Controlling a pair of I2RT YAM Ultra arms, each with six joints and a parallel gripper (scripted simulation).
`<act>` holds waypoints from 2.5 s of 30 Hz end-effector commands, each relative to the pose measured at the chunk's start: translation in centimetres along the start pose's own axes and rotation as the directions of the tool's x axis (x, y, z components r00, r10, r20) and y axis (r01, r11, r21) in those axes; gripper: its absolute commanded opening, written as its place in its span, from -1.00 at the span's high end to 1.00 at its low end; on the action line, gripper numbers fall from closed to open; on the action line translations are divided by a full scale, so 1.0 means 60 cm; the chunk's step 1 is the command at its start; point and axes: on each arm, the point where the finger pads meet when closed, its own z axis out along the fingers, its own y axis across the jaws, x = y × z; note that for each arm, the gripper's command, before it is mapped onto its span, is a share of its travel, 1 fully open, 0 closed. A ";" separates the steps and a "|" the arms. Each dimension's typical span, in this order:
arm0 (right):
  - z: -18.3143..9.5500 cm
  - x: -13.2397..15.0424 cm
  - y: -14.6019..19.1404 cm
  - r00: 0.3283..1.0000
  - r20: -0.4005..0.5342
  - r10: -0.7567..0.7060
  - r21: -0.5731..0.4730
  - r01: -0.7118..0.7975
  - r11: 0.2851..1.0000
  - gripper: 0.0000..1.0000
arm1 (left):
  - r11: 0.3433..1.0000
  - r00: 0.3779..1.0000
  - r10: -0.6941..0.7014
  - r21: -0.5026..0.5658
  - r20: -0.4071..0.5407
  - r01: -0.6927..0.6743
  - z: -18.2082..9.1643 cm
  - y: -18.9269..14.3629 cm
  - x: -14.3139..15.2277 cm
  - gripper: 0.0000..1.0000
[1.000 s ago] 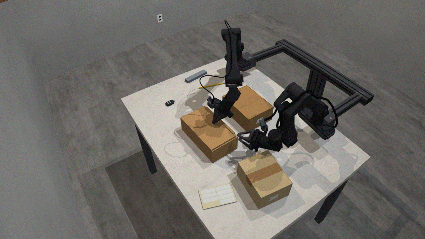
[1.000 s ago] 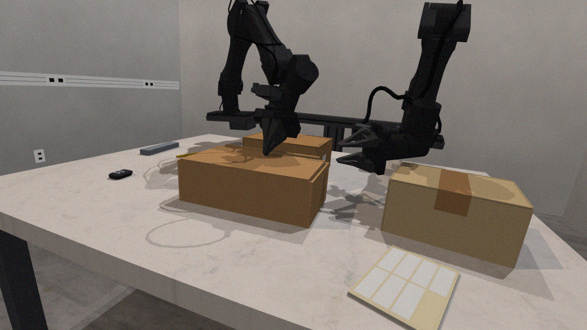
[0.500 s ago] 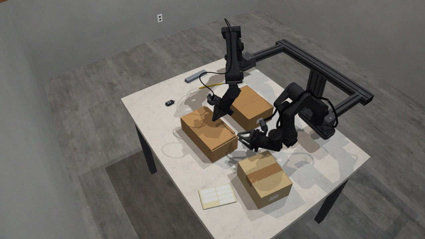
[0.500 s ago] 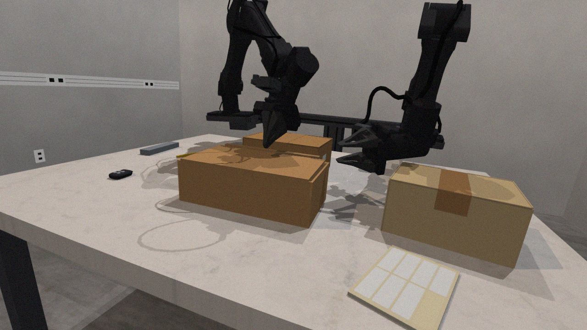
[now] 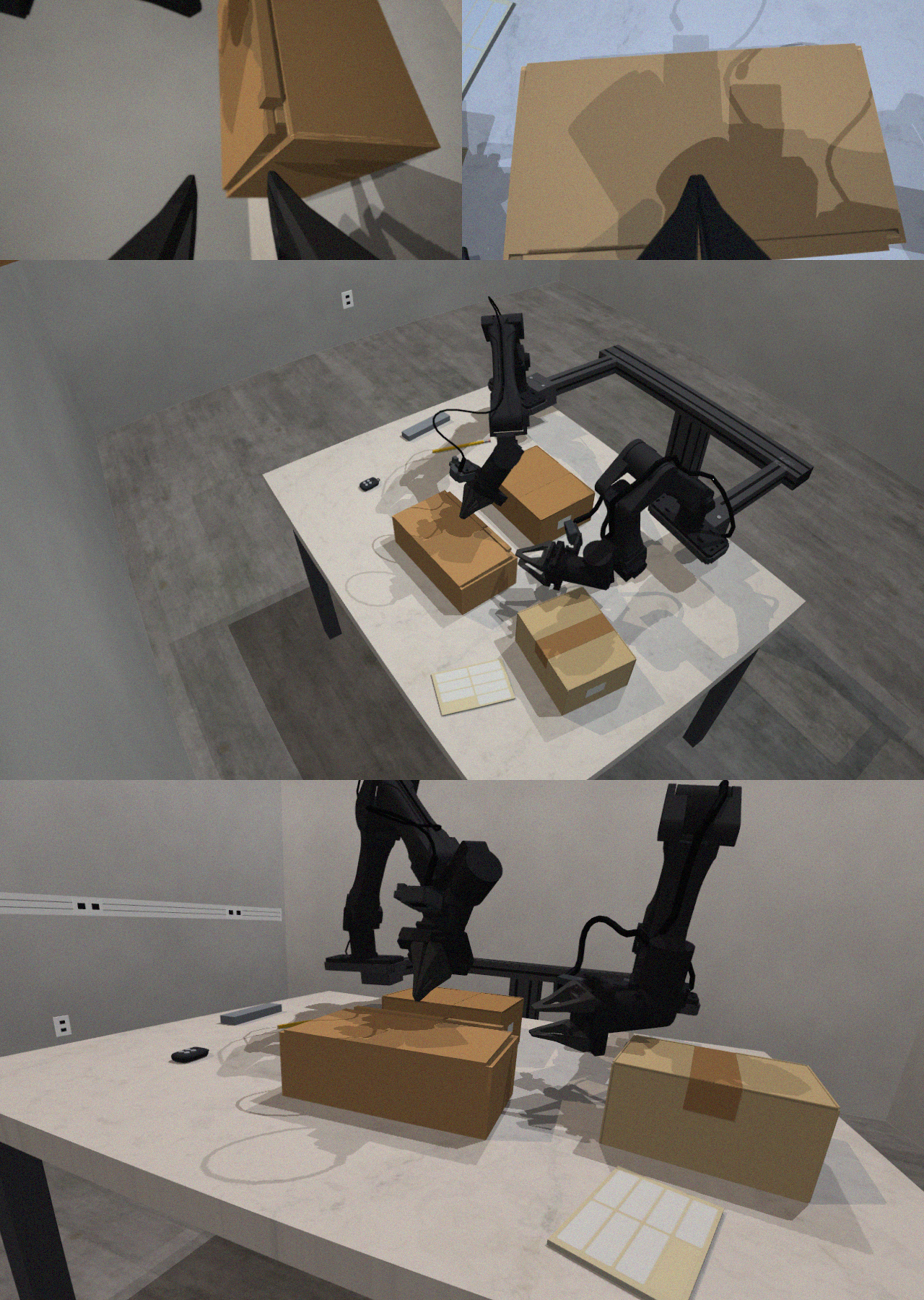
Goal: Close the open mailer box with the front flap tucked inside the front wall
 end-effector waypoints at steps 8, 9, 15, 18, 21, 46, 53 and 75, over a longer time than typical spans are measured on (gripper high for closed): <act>-0.057 -0.071 0.011 0.997 0.063 0.046 -0.026 -0.045 0.999 0.98 | 1.000 1.000 0.001 -0.006 0.016 -0.001 0.001 0.010 -0.006 0.23; -0.057 -0.071 0.011 0.997 0.063 0.046 -0.026 -0.045 0.999 0.98 | 1.000 1.000 0.001 -0.006 0.016 -0.001 0.001 0.010 -0.006 0.23; -0.048 -0.083 -0.009 0.997 0.063 0.048 -0.014 -0.047 0.999 0.98 | 1.000 1.000 -0.004 -0.018 -0.011 0.004 0.006 0.028 0.010 0.23; -0.042 -0.075 -0.012 0.997 0.053 0.051 -0.036 -0.049 0.998 0.98 | 0.999 0.999 -0.037 -0.011 -0.020 0.037 0.009 0.029 0.014 0.23; -0.045 -0.088 -0.020 0.997 0.058 0.059 -0.045 -0.057 0.997 0.98 | 0.997 0.997 -0.073 -0.006 -0.032 0.073 0.013 0.034 0.019 0.23; -0.101 -0.269 -0.205 0.976 0.157 0.149 -0.136 -0.128 0.982 0.98 | 0.850 0.807 -0.526 -0.161 -0.269 0.501 0.013 0.196 0.129 0.23; -0.132 -0.319 -0.277 0.957 0.221 0.186 -0.145 -0.156 0.977 0.98 | 0.799 0.748 -0.600 -0.250 -0.283 0.546 0.001 0.270 0.143 0.23; -0.330 -0.412 -0.552 0.840 0.525 0.135 -0.135 -0.075 0.988 0.98 | 0.218 0.194 -0.974 -0.703 -0.115 0.677 -0.155 0.526 0.125 0.23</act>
